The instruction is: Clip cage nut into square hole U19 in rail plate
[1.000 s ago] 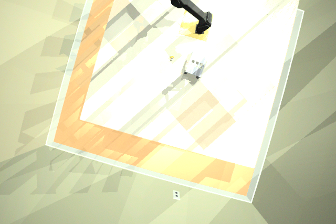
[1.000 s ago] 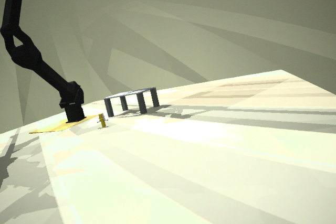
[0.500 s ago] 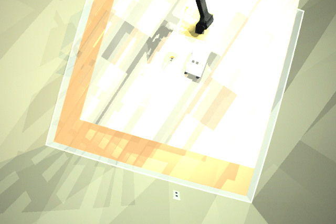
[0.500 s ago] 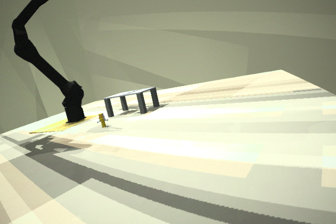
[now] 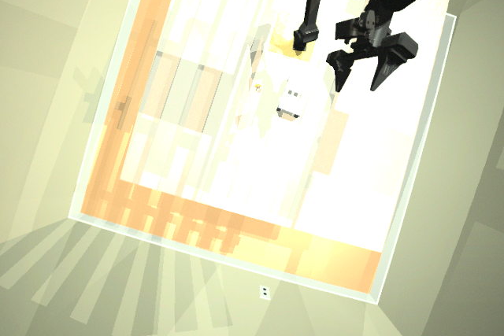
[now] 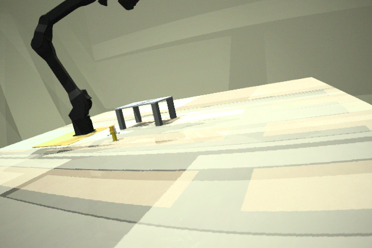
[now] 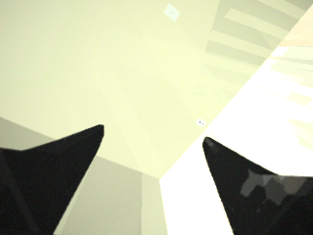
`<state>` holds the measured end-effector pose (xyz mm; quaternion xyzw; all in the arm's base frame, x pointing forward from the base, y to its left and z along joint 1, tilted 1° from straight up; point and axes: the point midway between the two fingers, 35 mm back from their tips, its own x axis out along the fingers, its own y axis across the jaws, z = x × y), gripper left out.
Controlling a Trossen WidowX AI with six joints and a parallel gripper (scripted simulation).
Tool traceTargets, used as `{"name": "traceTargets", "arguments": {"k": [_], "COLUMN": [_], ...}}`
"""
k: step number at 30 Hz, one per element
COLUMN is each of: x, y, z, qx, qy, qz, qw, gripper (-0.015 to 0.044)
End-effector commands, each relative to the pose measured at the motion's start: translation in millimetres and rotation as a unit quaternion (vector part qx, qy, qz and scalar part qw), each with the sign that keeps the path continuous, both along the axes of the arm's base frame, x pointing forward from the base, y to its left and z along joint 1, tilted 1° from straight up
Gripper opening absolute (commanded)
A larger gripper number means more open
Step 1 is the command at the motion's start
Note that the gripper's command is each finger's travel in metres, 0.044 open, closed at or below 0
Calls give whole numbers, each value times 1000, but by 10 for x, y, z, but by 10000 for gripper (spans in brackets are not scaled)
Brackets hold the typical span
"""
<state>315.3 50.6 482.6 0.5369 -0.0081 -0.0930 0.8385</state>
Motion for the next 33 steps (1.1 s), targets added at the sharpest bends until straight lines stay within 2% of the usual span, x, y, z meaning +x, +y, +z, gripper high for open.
{"name": "traceTargets", "arguments": {"k": [1, 6, 12, 18, 23, 25, 29, 33], "x": [241, 424, 340, -66, -645, -814, -835, -835], "y": [-240, -717, -1356, -1899, -2204, -2242, -2246, -2246], "z": [-459, -1171, -2026, -2794, -3370, -3494, -3509, -3509], "qx": [-51, -94, -92, -29, 81, 118, 123, 123], "qy": [85, 221, 387, 533, 632, 650, 652, 652], "qz": [-23, -51, -66, -57, -31, -21, -20, -20], "qw": [995, 969, 915, 844, 771, 751, 748, 748], "gripper": [440, 440, 440, 440, 440, 440, 440, 335]}}
